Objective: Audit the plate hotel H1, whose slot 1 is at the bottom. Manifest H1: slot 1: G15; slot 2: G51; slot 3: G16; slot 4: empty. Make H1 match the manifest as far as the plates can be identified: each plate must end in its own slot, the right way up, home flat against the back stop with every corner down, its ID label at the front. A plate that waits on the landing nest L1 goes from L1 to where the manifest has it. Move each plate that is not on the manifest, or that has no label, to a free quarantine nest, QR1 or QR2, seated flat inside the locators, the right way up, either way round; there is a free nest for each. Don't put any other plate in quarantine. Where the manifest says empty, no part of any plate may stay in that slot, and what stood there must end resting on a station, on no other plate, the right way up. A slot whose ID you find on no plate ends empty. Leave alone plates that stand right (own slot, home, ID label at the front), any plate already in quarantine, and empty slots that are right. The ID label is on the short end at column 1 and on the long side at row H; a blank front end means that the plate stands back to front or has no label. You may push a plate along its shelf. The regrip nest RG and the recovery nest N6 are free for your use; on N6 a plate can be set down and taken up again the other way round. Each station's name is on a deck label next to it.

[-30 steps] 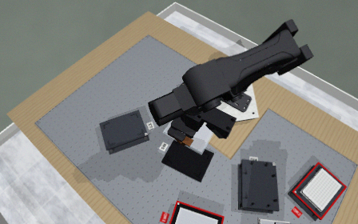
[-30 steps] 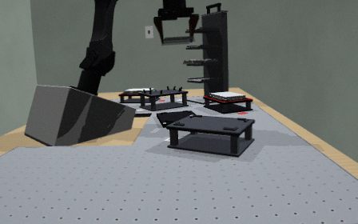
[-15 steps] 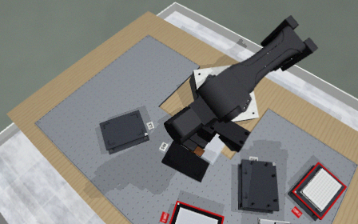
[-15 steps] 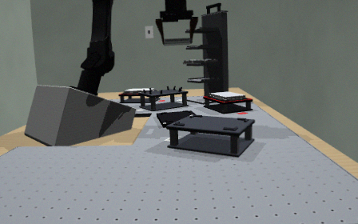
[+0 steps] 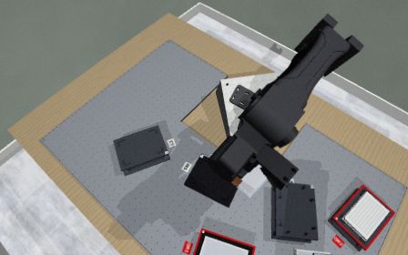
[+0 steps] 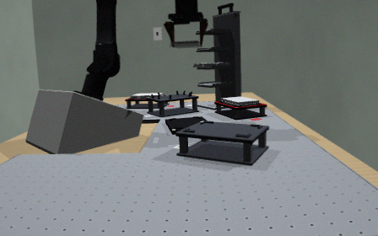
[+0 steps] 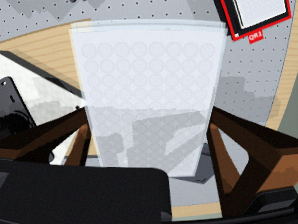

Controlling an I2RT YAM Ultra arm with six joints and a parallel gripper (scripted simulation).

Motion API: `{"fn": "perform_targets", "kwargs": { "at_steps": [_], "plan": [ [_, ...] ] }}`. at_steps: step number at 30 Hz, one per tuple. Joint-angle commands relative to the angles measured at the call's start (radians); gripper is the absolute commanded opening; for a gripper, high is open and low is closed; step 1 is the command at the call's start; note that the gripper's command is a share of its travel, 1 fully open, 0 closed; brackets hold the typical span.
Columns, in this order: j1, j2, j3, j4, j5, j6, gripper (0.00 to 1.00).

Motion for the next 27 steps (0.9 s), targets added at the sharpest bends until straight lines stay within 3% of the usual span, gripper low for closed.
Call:
{"fn": "perform_targets", "kwargs": {
  "at_steps": [1,27],
  "plan": [
    [0.039,-0.011,0.012,0.003,0.010,0.140,0.86],
    [0.462,-0.019,0.080,0.025,0.144,0.940,0.86]
  ]
}}
